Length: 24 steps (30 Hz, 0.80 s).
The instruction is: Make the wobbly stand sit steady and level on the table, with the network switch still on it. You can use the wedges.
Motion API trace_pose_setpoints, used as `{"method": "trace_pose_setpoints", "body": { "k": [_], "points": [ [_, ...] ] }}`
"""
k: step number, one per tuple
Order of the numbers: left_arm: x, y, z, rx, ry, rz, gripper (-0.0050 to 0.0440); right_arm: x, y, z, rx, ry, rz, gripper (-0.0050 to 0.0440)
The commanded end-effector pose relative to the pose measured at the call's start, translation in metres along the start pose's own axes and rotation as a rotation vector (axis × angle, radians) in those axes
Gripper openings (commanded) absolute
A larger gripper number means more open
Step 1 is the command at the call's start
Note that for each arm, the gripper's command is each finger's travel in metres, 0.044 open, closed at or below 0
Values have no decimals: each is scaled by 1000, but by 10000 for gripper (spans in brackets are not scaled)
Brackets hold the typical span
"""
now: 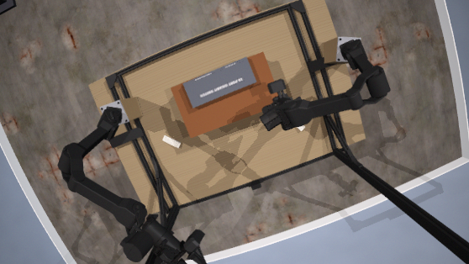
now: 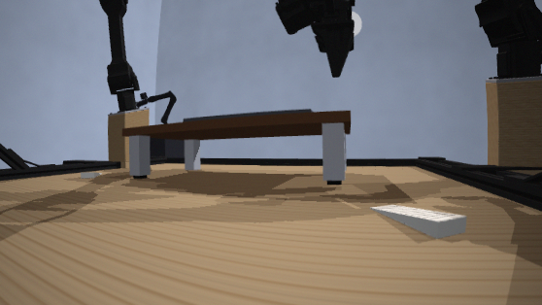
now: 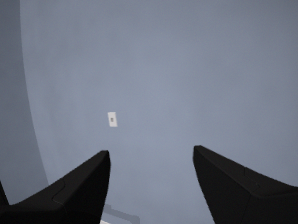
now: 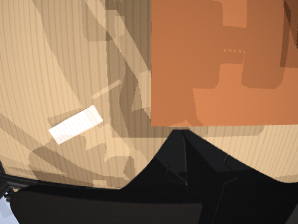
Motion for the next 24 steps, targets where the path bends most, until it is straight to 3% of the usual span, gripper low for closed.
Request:
{"method": "trace_pose_setpoints", "body": {
  "k": [1,4,14,21,24],
  "points": [
    [-2,3,15,6,34,-4,237,0,0,0,0,0,0,0],
    [-2,5,21,6,53,-10,237,0,0,0,0,0,0,0],
    [15,35,161,59,432,-89,237,0,0,0,0,0,0,0],
    [17,36,165,59,447,-95,237,0,0,0,0,0,0,0],
    [31,44,204,76,559,-120,237,0,0,0,0,0,0,0]
  ]
}}
Point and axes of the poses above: on each arm, the point midway between the two fingers, 35 mm back from their tips, its own x axis back along the fingers, its own y axis across the jaws, z = x × y, the point moved 1 cm from there along x, back along the fingers, and after that the axes turned 9 degrees about x, right-handed, at the moved point
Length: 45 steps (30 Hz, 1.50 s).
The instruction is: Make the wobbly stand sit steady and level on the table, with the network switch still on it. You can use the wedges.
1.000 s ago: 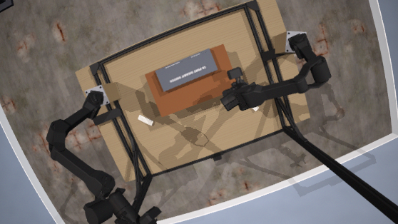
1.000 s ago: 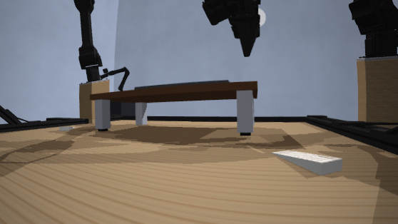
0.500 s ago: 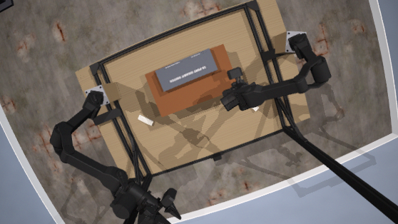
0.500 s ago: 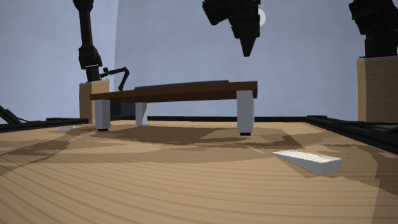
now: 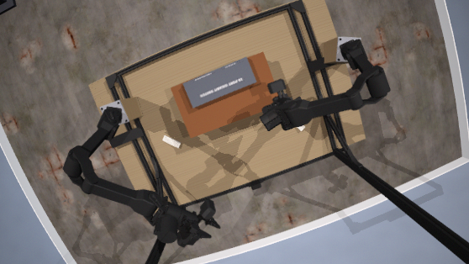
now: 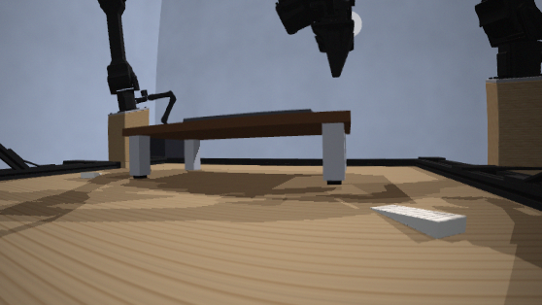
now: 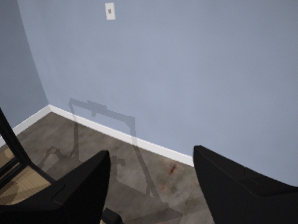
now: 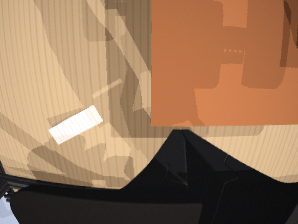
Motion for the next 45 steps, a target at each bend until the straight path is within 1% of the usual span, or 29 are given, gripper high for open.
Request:
{"method": "trace_pose_setpoints", "body": {
  "k": [1,7,13,14,19,24,30,31,36,41,45],
  "points": [
    [-7,14,52,21,140,-31,237,0,0,0,0,0,0,0],
    [-4,34,131,57,361,-84,237,0,0,0,0,0,0,0],
    [-4,34,131,57,361,-84,237,0,0,0,0,0,0,0],
    [-1,34,134,58,374,-89,237,0,0,0,0,0,0,0],
    [14,49,197,90,557,-136,237,0,0,0,0,0,0,0],
    [38,62,256,123,738,-185,237,0,0,0,0,0,0,0],
    [38,62,256,123,738,-185,237,0,0,0,0,0,0,0],
    [42,62,258,123,751,-190,237,0,0,0,0,0,0,0],
    [75,72,311,159,933,-242,237,0,0,0,0,0,0,0],
    [116,80,357,195,1113,-297,237,0,0,0,0,0,0,0],
    [116,80,357,195,1113,-297,237,0,0,0,0,0,0,0]
  ]
}}
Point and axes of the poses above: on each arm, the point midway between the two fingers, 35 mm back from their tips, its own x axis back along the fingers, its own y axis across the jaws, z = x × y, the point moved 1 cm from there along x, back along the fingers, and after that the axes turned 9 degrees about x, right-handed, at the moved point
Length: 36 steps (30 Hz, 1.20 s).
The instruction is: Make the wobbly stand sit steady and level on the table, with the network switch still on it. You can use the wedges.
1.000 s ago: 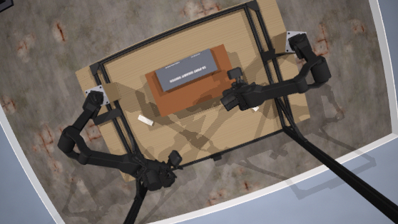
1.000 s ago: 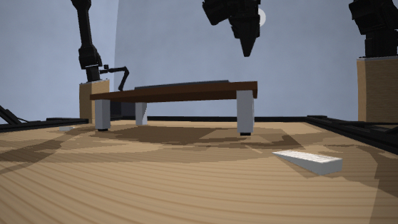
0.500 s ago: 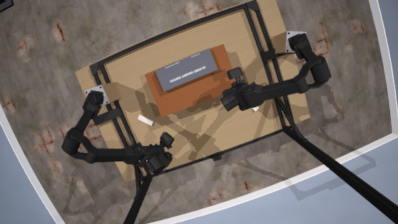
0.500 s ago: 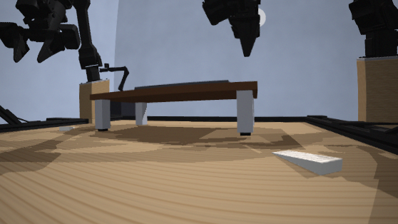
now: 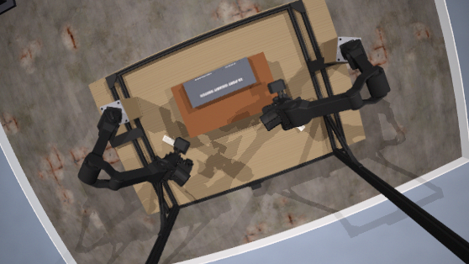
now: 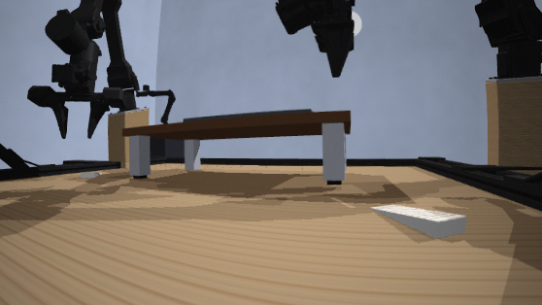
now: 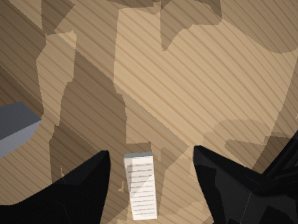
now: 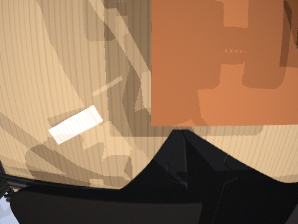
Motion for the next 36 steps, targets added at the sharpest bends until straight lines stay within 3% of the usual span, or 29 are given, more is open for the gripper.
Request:
{"method": "trace_pose_setpoints", "body": {
  "k": [1,3,13,19,20,36],
  "points": [
    [-5,3,6,7,23,-4,237,0,0,0,0,0,0,0],
    [-2,2,4,3,13,-4,237,0,0,0,0,0,0,0],
    [-16,16,43,34,144,-41,237,0,0,0,0,0,0,0],
    [-16,16,43,34,144,-41,237,0,0,0,0,0,0,0],
    [-70,18,51,34,144,-41,237,0,0,0,0,0,0,0],
    [-70,18,51,34,144,-41,237,0,0,0,0,0,0,0]
  ]
}}
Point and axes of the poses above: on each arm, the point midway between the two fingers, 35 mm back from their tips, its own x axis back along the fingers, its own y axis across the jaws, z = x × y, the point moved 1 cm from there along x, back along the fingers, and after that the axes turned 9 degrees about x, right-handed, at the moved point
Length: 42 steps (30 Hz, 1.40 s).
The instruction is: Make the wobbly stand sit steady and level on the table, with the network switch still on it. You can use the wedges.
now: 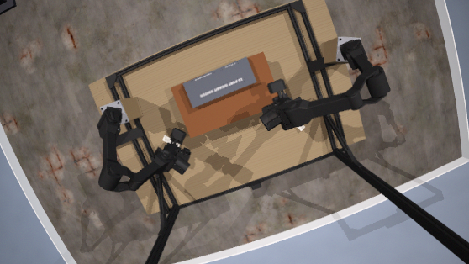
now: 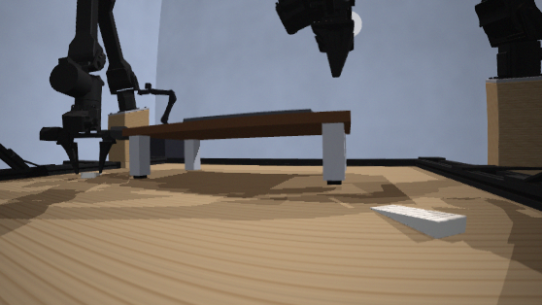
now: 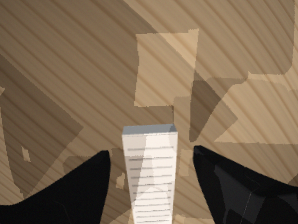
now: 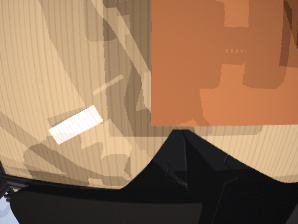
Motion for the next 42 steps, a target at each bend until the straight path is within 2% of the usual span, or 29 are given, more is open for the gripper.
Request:
{"method": "trace_pose_setpoints", "body": {
  "k": [1,34,35,42],
  "points": [
    [-2,1,1,2,4,-4,237,0,0,0,0,0,0,0],
    [-10,1,1,2,4,-4,237,0,0,0,0,0,0,0],
    [-8,0,0,0,-1,0,0,0,0,0,0,0,0,0],
    [-8,0,0,0,-1,0,0,0,0,0,0,0,0,0]
  ]
}}
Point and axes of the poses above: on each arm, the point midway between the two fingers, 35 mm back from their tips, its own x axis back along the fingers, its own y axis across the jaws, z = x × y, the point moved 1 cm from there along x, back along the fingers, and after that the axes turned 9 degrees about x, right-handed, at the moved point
